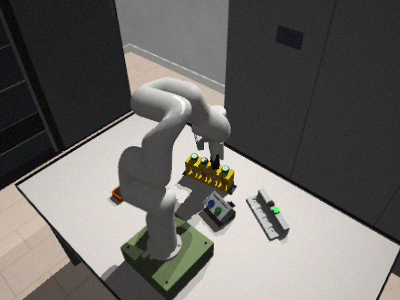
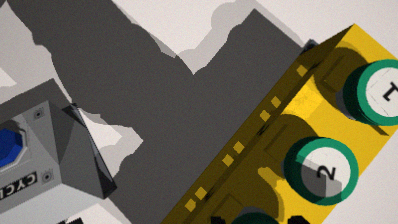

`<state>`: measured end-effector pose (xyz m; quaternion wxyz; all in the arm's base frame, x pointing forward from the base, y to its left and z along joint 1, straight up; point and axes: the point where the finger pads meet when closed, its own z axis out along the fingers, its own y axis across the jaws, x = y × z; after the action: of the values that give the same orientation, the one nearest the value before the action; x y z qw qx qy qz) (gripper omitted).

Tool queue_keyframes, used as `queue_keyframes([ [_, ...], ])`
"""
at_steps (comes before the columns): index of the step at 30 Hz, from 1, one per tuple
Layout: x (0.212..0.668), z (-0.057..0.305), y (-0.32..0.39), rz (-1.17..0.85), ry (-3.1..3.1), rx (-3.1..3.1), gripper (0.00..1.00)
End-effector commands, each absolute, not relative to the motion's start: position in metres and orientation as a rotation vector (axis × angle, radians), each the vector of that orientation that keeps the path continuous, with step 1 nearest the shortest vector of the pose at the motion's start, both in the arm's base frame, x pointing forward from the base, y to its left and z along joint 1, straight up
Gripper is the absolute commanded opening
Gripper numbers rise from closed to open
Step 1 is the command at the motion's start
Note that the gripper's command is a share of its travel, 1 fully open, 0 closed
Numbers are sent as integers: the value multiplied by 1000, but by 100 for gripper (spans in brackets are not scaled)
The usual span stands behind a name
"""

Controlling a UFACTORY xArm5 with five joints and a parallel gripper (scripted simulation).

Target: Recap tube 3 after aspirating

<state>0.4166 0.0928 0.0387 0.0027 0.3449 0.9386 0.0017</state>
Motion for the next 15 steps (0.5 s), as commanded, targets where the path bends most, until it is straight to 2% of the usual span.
queue_keyframes([
  [1, 418, 40, 93, 4, 2809, 1385, 0],
  [15, 418, 39, 93, 9, 2276, 2154, 0],
])
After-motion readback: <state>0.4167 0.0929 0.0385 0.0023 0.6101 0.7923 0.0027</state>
